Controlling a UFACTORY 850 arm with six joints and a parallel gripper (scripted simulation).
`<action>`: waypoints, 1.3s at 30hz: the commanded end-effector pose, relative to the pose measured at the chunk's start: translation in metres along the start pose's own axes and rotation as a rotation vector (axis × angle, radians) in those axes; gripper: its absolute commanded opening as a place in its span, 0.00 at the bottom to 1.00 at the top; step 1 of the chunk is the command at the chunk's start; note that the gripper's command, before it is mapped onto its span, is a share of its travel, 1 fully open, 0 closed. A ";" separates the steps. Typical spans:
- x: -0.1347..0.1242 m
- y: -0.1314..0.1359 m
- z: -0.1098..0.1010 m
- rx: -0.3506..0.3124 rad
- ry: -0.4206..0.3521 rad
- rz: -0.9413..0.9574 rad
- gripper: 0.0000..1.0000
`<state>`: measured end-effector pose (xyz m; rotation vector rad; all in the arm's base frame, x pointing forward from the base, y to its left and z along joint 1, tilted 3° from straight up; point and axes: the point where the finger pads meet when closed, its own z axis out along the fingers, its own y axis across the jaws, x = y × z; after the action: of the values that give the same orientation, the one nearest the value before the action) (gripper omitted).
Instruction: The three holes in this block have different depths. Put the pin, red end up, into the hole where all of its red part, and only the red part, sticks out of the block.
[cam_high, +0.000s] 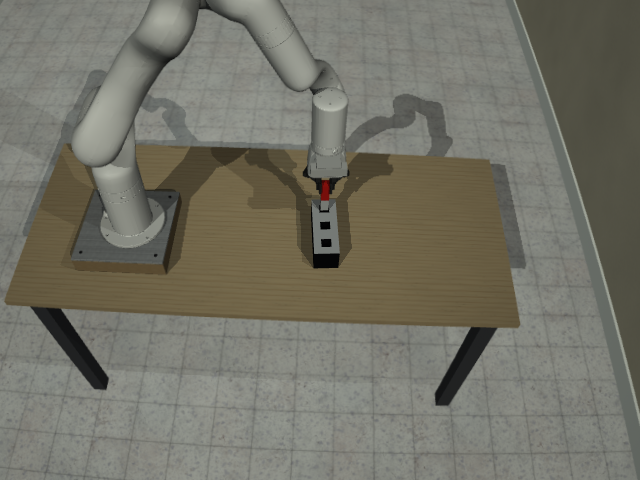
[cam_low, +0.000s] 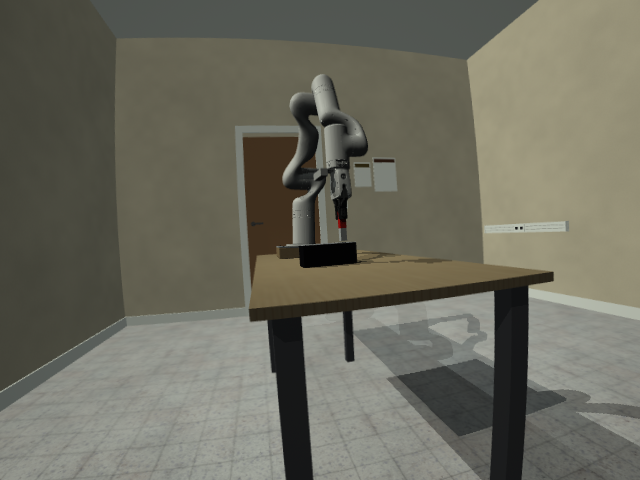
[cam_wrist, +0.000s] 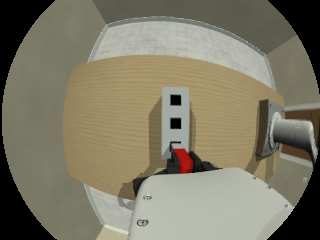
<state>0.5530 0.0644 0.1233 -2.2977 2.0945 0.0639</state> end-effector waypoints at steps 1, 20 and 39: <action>0.000 -0.001 0.000 0.003 0.000 0.000 0.00; 0.000 -0.001 0.000 0.003 0.000 0.000 0.00; 0.001 -0.001 0.004 0.003 0.000 0.000 0.00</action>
<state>0.5528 0.0636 0.1185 -2.2973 2.0945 0.0635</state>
